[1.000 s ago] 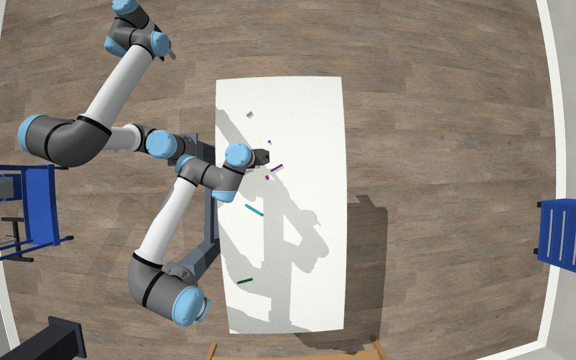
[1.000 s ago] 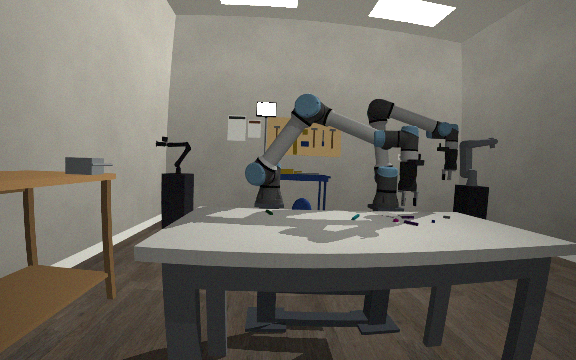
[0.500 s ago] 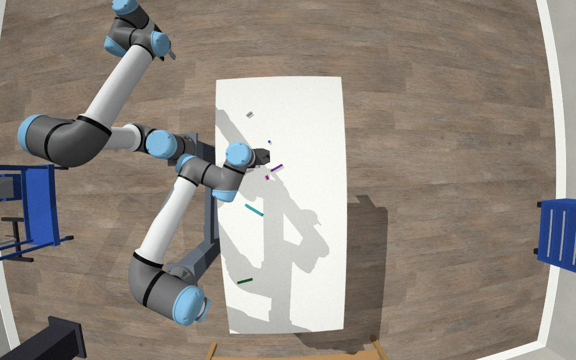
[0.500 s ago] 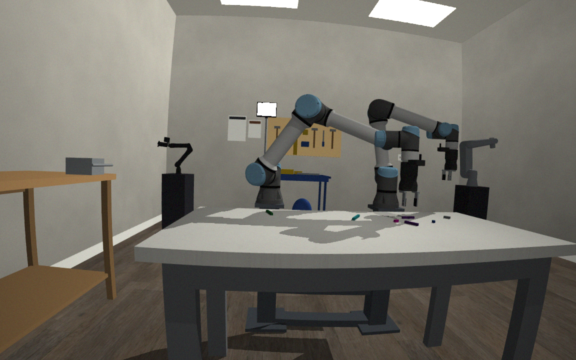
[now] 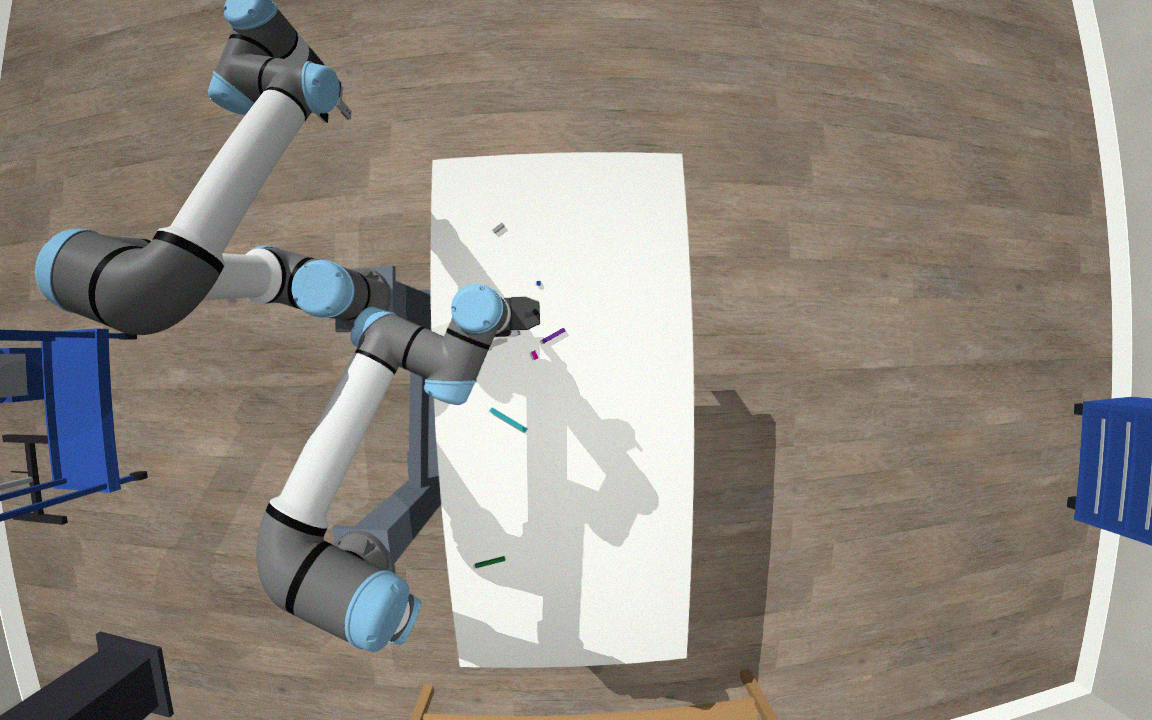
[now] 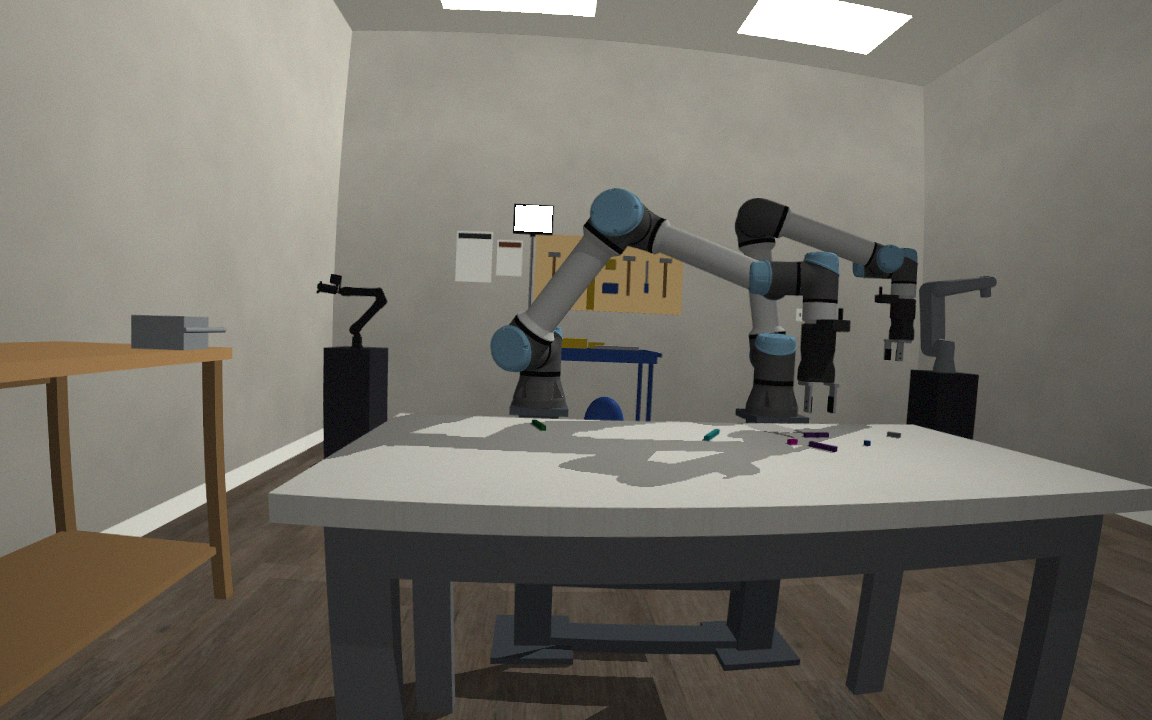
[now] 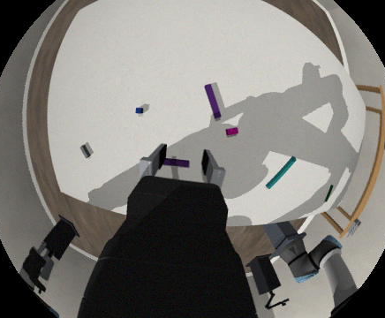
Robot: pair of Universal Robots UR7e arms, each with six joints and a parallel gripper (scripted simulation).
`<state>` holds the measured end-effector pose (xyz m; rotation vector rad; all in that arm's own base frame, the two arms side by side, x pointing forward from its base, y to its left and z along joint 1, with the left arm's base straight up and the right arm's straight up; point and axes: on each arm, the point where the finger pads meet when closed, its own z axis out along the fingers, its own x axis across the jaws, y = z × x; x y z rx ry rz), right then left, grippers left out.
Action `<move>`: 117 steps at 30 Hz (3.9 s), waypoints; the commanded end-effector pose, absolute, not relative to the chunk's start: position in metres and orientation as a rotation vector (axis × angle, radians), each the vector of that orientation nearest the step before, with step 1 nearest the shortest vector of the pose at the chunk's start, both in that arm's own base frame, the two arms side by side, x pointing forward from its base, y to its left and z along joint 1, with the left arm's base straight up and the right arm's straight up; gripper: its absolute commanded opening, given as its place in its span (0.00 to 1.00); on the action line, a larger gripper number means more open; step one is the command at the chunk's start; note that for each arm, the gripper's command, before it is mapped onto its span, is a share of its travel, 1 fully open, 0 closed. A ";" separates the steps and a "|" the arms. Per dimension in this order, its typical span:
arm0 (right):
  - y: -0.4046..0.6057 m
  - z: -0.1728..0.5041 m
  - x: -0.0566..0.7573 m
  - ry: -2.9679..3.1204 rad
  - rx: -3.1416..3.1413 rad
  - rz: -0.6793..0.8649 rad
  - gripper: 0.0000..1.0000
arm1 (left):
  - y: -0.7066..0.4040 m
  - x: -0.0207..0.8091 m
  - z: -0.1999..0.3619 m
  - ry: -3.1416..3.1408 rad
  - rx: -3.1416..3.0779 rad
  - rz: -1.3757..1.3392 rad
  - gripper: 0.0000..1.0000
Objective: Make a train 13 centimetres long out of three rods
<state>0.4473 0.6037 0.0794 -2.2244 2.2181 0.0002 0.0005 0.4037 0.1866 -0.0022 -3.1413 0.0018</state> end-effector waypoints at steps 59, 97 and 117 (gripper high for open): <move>0.605 0.081 0.447 2.204 -2.236 0.001 1.00 | 0.404 0.001 0.187 -3.142 -0.002 0.000 1.00; 0.686 0.082 0.429 0.911 -3.004 0.000 1.00 | 0.404 0.001 0.187 -3.142 -0.002 0.000 1.00; 0.721 0.081 0.410 0.101 -3.138 -0.001 1.00 | 0.404 0.001 0.187 -3.142 -0.002 0.000 1.00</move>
